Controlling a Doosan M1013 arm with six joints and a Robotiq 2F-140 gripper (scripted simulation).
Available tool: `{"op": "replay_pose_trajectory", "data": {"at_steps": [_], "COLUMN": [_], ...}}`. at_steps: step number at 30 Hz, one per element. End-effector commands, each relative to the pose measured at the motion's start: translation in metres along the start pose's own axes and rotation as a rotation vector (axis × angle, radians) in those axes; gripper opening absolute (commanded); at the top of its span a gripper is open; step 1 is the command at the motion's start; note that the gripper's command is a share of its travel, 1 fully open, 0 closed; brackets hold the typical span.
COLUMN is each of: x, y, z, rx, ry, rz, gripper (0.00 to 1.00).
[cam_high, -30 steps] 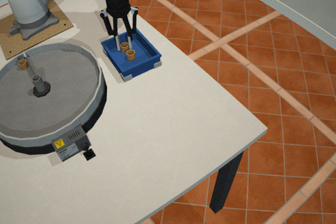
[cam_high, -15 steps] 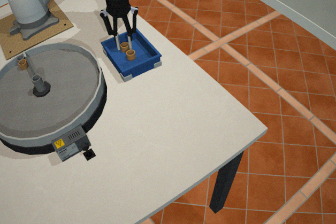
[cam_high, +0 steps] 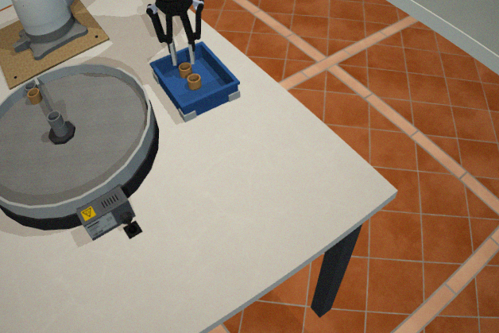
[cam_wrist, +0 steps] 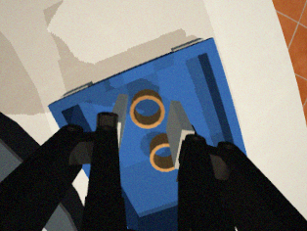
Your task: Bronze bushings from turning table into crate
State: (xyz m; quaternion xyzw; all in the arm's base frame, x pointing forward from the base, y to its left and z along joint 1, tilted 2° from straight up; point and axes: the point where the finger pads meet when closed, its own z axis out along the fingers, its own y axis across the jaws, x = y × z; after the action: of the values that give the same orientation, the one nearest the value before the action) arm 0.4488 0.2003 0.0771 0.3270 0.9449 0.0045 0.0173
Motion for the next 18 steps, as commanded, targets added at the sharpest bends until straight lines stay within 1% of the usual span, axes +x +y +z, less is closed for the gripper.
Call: {"op": "replay_pose_trajectory", "data": {"at_steps": [1, 14, 16, 18], "x": [0.0, 0.0, 0.0, 0.0], "y": [0.0, 0.0, 0.0, 0.0], "z": [-0.008, -0.07, -0.07, -0.077], "rx": [0.0, 0.0, 0.0, 0.0], "ry": [0.0, 0.0, 0.0, 0.0], "rz": [0.0, 0.0, 0.0, 0.0], "gripper": [0.24, 0.24, 0.24, 0.24]}}
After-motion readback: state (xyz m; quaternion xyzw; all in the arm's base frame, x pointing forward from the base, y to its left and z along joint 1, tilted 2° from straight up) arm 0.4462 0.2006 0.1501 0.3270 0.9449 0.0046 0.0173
